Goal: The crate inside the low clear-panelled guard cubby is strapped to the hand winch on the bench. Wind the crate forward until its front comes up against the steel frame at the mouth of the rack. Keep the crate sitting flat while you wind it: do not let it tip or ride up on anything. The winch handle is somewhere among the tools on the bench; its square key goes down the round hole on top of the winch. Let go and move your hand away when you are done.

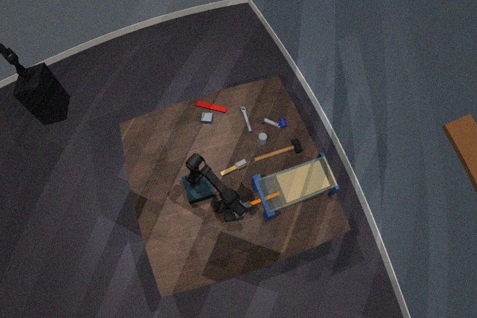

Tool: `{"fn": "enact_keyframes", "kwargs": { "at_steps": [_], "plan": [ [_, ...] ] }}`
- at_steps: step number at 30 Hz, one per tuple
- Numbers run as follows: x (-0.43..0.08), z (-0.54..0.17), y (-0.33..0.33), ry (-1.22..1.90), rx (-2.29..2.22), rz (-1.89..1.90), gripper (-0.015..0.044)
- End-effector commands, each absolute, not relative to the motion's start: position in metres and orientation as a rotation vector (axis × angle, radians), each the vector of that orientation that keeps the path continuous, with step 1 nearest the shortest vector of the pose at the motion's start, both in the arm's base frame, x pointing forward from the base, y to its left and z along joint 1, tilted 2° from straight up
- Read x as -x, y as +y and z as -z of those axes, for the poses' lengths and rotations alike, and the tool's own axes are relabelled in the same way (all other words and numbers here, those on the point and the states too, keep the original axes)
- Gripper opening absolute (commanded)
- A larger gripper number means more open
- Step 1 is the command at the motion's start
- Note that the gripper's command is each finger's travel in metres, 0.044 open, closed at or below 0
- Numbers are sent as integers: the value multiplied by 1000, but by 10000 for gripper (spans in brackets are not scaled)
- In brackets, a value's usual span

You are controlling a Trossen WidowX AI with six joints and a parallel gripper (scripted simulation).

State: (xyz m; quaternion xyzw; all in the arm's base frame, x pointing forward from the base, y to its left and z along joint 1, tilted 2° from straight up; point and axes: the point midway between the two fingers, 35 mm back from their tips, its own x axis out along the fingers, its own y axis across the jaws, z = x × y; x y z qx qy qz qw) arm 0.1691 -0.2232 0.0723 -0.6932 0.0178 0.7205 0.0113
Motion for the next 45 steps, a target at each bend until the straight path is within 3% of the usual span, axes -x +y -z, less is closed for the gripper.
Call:
{"fn": "enact_keyframes", "kwargs": {
  "at_steps": [1, 45],
  "plan": [
    [-170, -70, -223, 60, 2160, -2243, 0],
    [-169, -59, -223, 42, 2169, -2254, 0]
  ]
}}
